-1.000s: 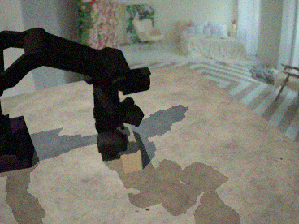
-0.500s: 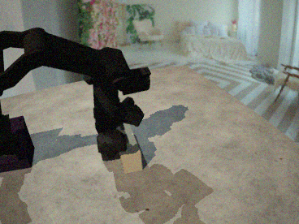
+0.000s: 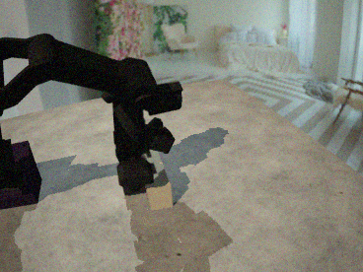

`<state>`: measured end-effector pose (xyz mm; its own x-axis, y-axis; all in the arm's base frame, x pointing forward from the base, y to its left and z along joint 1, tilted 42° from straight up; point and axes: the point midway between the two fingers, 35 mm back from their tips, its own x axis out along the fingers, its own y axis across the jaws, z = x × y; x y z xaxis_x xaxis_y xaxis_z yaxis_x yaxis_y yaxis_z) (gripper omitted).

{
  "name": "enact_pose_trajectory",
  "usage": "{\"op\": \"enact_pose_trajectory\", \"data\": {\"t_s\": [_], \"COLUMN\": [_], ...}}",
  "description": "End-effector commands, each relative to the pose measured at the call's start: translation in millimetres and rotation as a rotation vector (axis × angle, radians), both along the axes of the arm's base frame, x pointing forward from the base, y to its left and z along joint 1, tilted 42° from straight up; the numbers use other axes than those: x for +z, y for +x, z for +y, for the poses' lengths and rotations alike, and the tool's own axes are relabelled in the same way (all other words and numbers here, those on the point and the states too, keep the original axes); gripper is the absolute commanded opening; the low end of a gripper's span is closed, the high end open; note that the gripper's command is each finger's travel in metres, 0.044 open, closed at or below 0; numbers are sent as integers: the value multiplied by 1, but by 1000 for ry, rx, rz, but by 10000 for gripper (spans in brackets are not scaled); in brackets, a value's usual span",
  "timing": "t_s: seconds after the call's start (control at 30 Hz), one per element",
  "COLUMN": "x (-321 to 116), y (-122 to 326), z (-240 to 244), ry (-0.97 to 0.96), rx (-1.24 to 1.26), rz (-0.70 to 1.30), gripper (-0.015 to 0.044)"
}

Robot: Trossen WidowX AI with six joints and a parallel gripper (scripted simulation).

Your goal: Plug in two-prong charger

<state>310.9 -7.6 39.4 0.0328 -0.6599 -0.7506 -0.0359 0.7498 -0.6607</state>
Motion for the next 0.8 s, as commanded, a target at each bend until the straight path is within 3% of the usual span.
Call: {"op": "enact_pose_trajectory", "data": {"t_s": [0.0, 0.3, 0.77], "x": [0, 0, 0], "y": [0, 0, 0], "z": [0, 0, 0], "ry": [0, 0, 0], "rx": [0, 0, 0], "rz": [0, 0, 0], "gripper": [0, 0, 368]}}
